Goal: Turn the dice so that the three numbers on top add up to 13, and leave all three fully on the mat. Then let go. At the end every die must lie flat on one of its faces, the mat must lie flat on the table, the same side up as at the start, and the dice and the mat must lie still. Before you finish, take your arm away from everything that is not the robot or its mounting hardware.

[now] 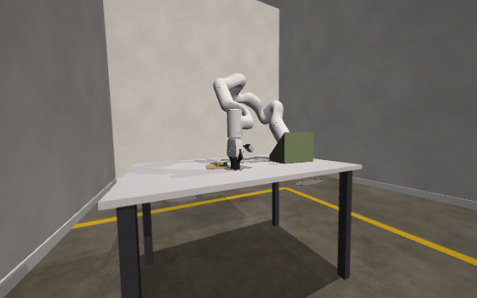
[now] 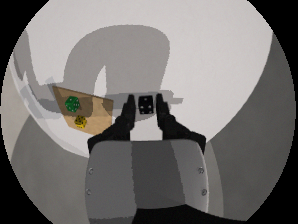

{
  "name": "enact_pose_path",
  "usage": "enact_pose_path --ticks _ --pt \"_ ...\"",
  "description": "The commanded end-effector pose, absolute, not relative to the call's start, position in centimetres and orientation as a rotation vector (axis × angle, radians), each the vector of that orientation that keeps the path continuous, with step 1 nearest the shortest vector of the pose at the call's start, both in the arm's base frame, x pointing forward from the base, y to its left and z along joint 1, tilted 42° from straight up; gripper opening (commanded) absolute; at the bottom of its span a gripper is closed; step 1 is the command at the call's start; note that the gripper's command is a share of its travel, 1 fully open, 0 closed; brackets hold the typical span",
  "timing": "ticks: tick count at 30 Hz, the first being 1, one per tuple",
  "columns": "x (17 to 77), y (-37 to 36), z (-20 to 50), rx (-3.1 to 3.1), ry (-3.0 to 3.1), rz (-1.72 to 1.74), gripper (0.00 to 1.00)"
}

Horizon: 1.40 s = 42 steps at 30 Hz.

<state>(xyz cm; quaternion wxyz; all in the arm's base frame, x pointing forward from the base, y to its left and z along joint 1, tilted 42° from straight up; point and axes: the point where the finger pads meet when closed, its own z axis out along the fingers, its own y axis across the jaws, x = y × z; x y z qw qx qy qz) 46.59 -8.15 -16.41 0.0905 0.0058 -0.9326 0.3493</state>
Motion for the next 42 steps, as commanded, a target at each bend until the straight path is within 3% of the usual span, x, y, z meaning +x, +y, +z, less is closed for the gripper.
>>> enact_pose_path --ticks 1,20,21,42 --pt "46.68 -8.10 -16.37 0.017 -2.774 1.038 0.36" --pt "46.68 -8.10 -16.37 0.017 -2.774 1.038 0.36" --pt "46.68 -8.10 -16.37 0.017 -2.774 1.038 0.15" --pt "46.68 -8.10 -16.37 0.017 -2.774 1.038 0.15"
